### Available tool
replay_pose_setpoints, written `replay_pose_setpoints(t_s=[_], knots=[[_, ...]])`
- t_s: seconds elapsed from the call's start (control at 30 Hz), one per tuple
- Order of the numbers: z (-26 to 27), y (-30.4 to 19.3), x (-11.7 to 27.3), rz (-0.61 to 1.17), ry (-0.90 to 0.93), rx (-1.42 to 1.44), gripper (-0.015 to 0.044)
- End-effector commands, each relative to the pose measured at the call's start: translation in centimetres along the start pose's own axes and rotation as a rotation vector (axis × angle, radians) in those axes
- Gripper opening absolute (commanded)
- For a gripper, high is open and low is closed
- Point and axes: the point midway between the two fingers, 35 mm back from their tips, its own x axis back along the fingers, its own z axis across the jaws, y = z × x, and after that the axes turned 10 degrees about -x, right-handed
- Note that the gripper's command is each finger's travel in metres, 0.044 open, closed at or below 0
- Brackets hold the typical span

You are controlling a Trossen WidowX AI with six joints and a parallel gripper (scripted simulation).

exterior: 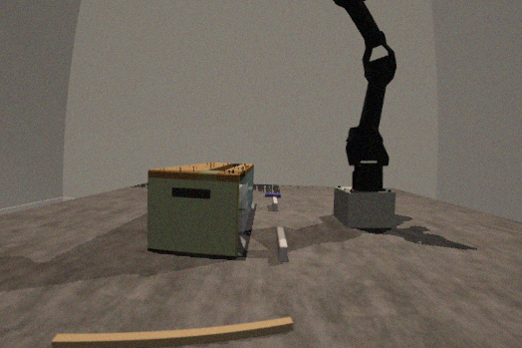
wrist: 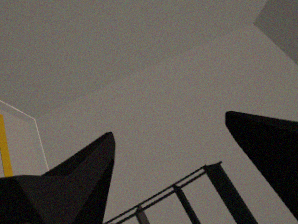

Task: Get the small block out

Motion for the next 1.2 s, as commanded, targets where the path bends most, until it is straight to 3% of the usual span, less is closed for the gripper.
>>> replay_pose_setpoints(t_s=[0.0, 0.2, 0.57, 0.87, 1.17], knots=[[-0.1, -0.1, 0.0, 0.002, -0.003, -0.006, 0.04], [-3.2, -5.2, 1.5, 0.074, -0.155, -0.265, 0.04], [-7.5, -17.8, 8.8, 0.219, -0.598, -0.792, 0.04], [-6.2, -28.5, 19.3, 0.319, -1.074, -1.28, 0.04], [0.5, -35.5, 30.8, 0.362, -1.626, -1.703, 0.04]])
